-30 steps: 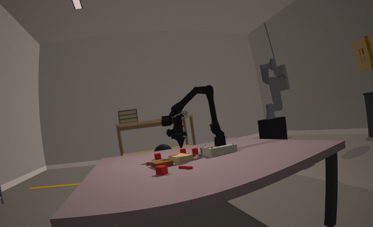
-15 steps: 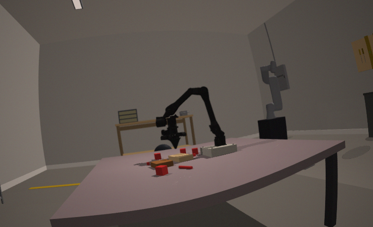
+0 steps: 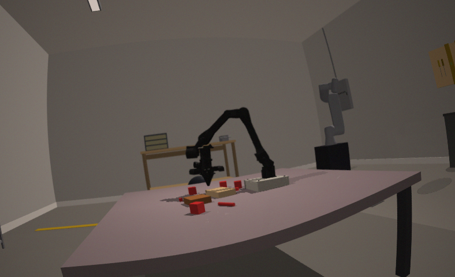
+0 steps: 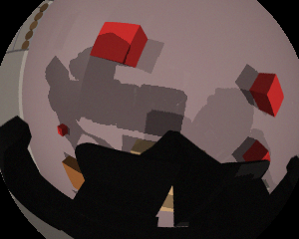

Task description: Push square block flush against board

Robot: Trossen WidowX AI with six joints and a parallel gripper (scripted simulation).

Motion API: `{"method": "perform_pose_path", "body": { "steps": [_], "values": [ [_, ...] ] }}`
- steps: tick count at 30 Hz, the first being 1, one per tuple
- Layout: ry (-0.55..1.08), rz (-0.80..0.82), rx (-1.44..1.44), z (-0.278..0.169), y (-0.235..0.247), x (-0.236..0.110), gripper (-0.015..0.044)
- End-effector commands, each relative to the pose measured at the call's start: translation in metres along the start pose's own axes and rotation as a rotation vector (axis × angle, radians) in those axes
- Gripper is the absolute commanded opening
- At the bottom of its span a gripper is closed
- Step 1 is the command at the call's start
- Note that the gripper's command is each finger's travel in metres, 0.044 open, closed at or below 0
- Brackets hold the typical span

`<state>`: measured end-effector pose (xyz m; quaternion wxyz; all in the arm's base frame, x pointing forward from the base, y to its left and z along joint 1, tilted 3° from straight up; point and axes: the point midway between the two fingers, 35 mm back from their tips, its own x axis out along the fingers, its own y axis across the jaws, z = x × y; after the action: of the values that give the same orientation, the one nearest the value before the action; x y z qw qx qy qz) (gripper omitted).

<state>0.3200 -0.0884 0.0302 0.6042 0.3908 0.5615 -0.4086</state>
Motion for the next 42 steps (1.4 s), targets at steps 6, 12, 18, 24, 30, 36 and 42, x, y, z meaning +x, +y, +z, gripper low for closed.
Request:
{"method": "perform_pose_path", "body": {
  "steps": [6, 12, 18, 24, 30, 36, 42],
  "values": [
    [0.027, -0.036, 0.017, -0.008, -0.008, 0.035, 0.0000],
    [0.028, -0.036, 0.017, -0.014, -0.007, 0.035, 0.0000],
    [0.028, -0.035, 0.017, -0.022, -0.006, 0.034, 0.0000],
    [0.029, -0.035, 0.017, -0.029, -0.006, 0.034, 0.0000],
    [0.029, -0.035, 0.017, -0.037, -0.005, 0.034, 0.0000],
    [0.030, -0.035, 0.017, -0.045, -0.005, 0.034, 0.0000],
    [0.031, -0.035, 0.017, -0.052, -0.005, 0.033, 0.0000]
  ]
}}
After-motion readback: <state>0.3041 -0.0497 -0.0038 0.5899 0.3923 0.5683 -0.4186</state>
